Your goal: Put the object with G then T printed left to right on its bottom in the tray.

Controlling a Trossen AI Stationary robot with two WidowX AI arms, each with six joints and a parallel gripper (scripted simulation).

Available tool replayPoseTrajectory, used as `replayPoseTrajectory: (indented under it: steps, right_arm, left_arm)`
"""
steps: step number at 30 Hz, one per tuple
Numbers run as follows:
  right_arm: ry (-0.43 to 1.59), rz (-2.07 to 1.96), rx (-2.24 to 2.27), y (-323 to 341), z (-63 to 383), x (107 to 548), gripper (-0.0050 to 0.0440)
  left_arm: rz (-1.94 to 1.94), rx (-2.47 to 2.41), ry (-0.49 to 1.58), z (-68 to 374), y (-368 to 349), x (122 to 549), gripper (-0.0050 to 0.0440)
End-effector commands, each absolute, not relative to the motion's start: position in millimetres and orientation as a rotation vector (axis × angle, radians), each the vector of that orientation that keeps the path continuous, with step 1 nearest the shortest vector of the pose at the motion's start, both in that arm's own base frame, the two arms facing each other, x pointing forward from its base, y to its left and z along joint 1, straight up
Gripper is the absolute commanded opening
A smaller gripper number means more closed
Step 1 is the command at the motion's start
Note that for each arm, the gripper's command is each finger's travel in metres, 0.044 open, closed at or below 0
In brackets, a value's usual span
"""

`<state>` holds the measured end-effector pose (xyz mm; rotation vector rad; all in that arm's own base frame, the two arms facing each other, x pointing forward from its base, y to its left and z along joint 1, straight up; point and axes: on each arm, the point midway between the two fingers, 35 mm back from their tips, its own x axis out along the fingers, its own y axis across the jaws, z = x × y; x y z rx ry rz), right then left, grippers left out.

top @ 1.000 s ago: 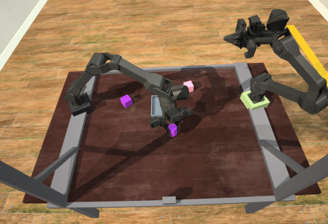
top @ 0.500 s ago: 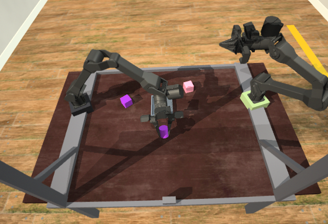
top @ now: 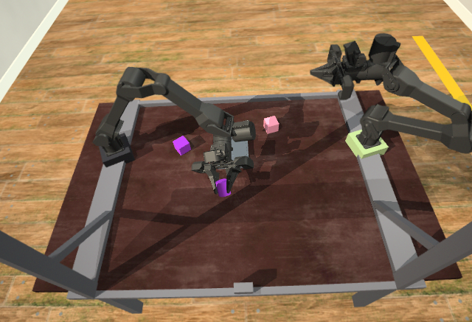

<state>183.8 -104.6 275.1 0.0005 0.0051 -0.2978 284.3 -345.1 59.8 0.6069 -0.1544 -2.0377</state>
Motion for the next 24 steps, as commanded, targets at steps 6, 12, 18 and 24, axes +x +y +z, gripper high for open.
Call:
replayPoseTrajectory:
  steps: [6,12,18,24]
  right_arm:
    - [-0.002,-0.301,-0.002,-102.1,262.4,190.8,-0.005]
    - [-0.003,-0.301,-0.002,-100.6,254.4,194.4,-0.005]
    - [-0.007,-0.3,-0.006,-100.3,258.3,194.3,-0.005]
    - [-0.007,-0.3,-0.006,-100.3,258.3,194.3,-0.005]
  left_arm:
    - [-2.037,0.577,-0.482,87.5,-333.7,269.0,0.0137]
    - [-2.016,0.546,-0.63,92.5,-326.4,260.3,0.0137]
    - [-2.016,0.544,-0.644,92.2,-327.8,260.7,0.0137]
    - [-2.018,0.545,-0.636,91.1,-328.0,260.7,0.0137]
